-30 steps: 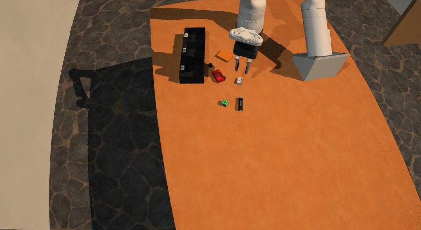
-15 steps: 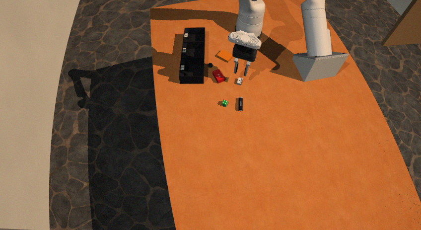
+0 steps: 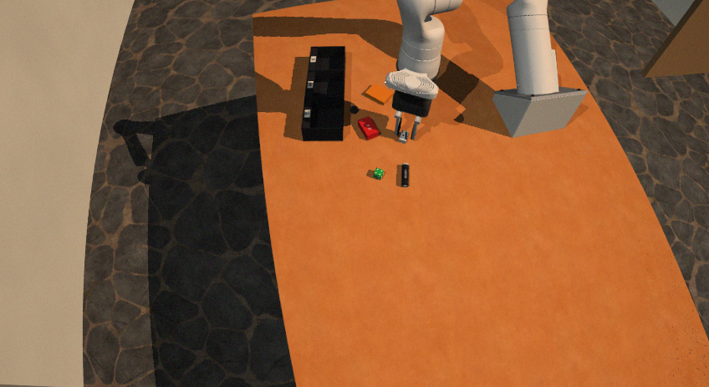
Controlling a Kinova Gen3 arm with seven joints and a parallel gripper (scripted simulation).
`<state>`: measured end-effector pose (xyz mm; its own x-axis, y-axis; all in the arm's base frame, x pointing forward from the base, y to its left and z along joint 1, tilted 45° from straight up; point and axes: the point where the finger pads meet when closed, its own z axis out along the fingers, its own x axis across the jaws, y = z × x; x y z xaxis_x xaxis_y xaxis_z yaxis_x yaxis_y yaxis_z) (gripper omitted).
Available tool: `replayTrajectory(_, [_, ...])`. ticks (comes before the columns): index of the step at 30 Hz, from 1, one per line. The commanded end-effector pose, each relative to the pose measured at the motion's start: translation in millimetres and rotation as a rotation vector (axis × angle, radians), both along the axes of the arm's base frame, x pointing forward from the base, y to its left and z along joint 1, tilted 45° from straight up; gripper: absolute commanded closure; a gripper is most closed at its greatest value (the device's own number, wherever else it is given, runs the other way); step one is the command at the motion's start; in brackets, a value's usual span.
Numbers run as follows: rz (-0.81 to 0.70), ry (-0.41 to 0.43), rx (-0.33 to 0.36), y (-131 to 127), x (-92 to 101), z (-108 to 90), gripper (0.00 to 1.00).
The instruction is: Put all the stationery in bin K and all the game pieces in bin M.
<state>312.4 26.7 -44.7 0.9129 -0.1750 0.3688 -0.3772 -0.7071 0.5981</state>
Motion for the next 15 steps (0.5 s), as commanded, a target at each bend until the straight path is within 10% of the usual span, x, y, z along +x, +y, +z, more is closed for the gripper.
replayTrajectory(1, [0.001, 0.004, -0.001, -0.1, -0.9, -1.4, 0.38])
replayTrajectory(15, [0.001, 0.004, -0.001, -3.6, 3.0, -6.4, 0.38])
